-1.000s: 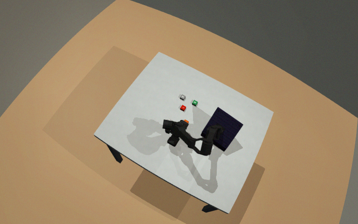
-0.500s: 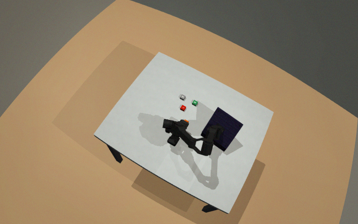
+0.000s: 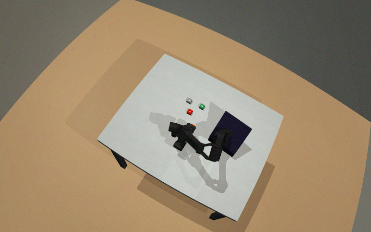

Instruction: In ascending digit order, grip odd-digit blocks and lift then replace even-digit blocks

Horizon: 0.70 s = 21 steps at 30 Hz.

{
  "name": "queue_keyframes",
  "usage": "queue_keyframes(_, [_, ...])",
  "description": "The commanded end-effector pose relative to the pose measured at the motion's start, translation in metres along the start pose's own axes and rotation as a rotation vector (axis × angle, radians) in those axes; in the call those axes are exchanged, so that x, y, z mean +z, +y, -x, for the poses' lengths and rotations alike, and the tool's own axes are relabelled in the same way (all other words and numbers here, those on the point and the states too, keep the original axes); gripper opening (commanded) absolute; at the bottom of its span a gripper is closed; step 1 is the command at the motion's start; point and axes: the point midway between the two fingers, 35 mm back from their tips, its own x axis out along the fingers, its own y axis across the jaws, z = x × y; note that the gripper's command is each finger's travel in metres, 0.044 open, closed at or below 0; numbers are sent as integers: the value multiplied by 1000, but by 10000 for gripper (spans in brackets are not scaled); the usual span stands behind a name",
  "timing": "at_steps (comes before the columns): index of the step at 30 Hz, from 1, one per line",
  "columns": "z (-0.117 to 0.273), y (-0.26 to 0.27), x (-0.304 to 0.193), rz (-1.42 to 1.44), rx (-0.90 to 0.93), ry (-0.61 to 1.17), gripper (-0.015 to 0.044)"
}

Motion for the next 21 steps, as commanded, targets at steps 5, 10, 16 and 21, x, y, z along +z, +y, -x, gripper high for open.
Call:
queue_keyframes(5, [0,1,0,5,3,3,120])
queue_keyframes(10, [-4,1,0,5,3,3,120])
queue_keyframes(16, [-11,1,0,5,4,3,120])
queue_keyframes(21, [-15,1,-1,4,4,3,120])
